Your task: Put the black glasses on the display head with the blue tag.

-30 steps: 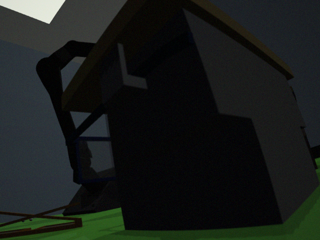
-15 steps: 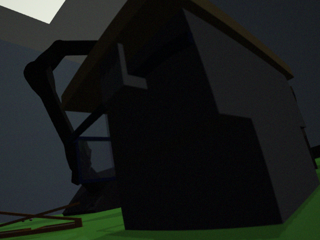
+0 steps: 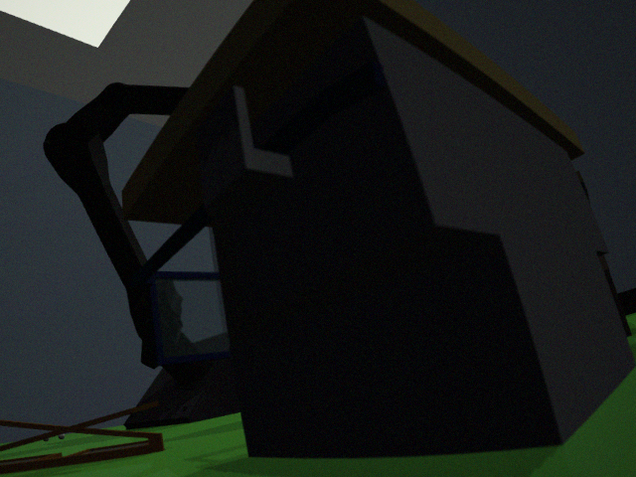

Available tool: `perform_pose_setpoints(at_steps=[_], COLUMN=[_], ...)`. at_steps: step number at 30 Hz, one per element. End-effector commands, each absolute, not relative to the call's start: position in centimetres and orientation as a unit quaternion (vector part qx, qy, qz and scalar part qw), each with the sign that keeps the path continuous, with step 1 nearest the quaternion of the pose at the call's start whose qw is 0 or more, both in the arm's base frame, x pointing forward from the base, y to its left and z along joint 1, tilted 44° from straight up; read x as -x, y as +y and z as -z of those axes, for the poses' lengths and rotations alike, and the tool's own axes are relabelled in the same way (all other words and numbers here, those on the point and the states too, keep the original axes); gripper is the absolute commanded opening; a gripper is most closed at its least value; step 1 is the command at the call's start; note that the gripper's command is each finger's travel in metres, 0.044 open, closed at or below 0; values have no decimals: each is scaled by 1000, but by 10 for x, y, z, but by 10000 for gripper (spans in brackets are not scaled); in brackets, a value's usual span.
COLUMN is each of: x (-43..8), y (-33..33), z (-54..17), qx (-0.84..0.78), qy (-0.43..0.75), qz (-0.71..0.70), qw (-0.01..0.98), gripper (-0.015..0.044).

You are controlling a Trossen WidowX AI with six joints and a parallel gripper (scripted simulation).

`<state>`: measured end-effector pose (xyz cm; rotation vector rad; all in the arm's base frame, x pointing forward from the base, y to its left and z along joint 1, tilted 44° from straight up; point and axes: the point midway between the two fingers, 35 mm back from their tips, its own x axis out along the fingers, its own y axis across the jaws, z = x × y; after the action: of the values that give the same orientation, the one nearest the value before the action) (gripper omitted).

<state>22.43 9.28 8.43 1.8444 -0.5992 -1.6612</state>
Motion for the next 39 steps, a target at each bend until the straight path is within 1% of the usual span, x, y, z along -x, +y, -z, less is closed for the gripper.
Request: perform_pose_setpoints(at_steps=[1, 21, 39], x=[-225, -227, -227], y=[87, 64, 72], z=[-79, -57, -50], qx=[-690, -690, -690], qy=[-225, -227, -226], qz=[622, 622, 622], qw=[293, 294, 293], gripper=[0, 0, 0])
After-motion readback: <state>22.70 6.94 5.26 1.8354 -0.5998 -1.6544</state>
